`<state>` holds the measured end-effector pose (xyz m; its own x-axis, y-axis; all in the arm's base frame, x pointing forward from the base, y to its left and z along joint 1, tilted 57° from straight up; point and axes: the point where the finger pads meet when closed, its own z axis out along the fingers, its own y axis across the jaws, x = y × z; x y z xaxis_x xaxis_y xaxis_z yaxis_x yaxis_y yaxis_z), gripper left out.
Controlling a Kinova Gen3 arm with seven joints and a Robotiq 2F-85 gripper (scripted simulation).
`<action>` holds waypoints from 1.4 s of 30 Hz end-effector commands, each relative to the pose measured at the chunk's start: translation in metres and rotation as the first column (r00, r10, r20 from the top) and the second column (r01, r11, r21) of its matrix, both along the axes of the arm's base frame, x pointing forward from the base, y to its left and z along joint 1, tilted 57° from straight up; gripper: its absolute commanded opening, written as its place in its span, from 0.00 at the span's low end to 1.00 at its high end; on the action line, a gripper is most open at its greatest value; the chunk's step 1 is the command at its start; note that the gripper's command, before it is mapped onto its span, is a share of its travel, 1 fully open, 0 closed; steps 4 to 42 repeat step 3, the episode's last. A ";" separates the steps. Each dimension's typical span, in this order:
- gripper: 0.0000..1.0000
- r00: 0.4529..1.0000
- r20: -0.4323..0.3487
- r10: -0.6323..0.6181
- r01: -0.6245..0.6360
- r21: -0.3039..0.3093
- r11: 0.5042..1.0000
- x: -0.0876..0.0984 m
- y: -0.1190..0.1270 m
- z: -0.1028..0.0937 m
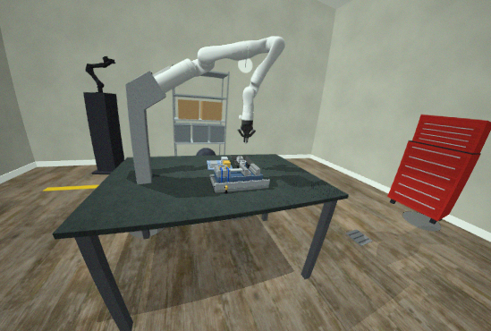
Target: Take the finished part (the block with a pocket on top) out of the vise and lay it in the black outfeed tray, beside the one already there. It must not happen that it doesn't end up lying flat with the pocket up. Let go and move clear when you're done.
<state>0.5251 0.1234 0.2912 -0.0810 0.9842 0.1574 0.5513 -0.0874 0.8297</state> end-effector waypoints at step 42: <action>0.00 1.000 -0.006 -0.005 0.005 0.008 1.000 -0.002 0.000 -0.001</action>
